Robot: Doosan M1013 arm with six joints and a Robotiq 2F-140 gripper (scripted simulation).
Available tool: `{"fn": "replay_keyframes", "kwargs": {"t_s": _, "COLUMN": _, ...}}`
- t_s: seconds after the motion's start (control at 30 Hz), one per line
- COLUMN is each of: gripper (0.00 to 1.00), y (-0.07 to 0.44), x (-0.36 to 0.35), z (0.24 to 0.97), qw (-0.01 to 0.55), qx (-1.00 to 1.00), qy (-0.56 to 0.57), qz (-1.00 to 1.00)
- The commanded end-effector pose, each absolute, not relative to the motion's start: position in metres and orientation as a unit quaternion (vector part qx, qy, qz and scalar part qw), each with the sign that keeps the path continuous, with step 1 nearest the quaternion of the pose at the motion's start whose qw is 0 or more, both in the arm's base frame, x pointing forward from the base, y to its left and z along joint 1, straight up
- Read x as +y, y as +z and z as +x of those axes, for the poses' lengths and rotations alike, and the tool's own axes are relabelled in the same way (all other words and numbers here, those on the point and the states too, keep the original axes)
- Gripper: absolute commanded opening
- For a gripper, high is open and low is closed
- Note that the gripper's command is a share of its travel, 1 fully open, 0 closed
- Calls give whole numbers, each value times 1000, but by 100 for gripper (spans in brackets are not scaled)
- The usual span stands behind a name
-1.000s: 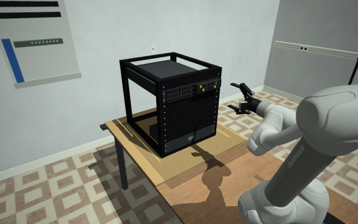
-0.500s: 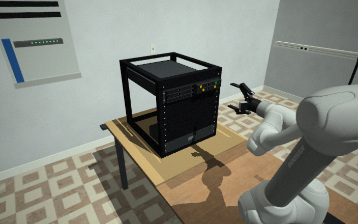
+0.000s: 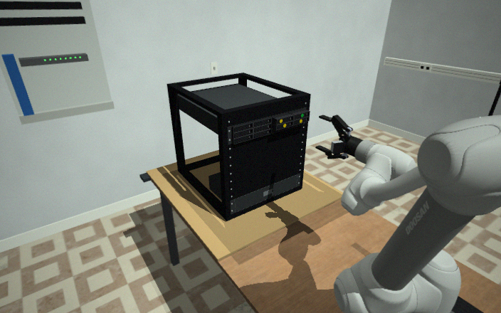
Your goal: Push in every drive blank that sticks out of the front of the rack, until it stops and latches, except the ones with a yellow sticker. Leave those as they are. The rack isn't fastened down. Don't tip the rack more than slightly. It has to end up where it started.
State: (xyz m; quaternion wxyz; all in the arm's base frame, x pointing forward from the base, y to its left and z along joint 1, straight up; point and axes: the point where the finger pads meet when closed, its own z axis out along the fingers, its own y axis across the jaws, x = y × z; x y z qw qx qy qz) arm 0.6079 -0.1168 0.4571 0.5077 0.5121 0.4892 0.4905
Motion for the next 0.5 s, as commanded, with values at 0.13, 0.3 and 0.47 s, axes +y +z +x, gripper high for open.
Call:
{"fn": "replay_keyframes", "kwargs": {"t_s": 0.13, "gripper": 100, "y": 460, "x": -104, "z": 636, "qw": 508, "qx": 489, "qy": 491, "qz": 512}}
{"fn": "replay_keyframes", "kwargs": {"t_s": 0.3, "gripper": 100, "y": 462, "x": -94, "z": 658, "qw": 508, "qx": 489, "qy": 491, "qz": 512}}
{"fn": "replay_keyframes", "kwargs": {"t_s": 0.47, "gripper": 100, "y": 465, "x": -82, "z": 685, "qw": 508, "qx": 489, "qy": 491, "qz": 512}}
